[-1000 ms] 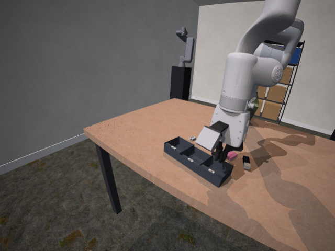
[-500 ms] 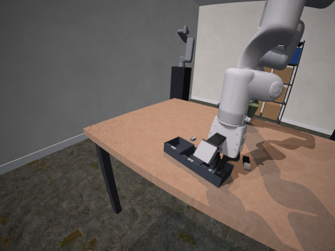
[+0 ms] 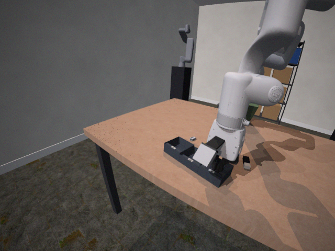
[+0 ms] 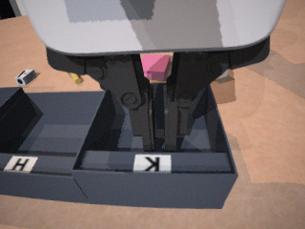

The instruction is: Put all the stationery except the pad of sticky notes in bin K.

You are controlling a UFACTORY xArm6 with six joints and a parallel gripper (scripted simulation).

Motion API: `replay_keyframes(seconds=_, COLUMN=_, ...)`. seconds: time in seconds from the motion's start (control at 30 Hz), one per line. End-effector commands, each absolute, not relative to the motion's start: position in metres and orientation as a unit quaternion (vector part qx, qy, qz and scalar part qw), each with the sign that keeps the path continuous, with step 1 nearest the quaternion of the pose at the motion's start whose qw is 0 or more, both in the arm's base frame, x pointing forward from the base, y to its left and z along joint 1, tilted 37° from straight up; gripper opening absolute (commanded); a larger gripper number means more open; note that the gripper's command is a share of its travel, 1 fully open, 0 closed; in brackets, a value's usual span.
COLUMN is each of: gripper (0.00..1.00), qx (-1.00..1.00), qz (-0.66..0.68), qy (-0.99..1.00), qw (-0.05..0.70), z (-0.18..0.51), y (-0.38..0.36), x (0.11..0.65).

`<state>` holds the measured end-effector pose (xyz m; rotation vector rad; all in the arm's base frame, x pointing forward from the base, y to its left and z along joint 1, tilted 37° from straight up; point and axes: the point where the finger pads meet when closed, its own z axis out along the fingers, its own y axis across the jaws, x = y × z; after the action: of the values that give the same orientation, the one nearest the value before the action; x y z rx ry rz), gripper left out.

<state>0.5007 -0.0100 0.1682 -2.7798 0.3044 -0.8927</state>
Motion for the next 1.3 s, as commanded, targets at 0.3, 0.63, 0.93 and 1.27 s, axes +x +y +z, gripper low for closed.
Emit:
replay_keyframes(seconds=0.3, gripper=0.07, qx=-0.941, qz=-0.304, qy=0.103, qw=0.103, z=0.1694, y=-0.0101, x=0.5012)
replay_keyframes(seconds=0.63, gripper=0.07, qx=-0.941, qz=-0.304, qy=0.103, qw=0.103, z=0.1694, y=-0.0101, x=0.5012)
replay_keyframes(seconds=0.93, gripper=0.07, qx=-0.941, qz=-0.304, qy=0.103, qw=0.103, z=0.1694, y=-0.0101, x=0.5012)
replay_keyframes(seconds=1.27, gripper=0.07, qx=-0.941, qz=-0.304, qy=0.103, qw=0.103, z=0.1725, y=-0.0107, x=0.4989)
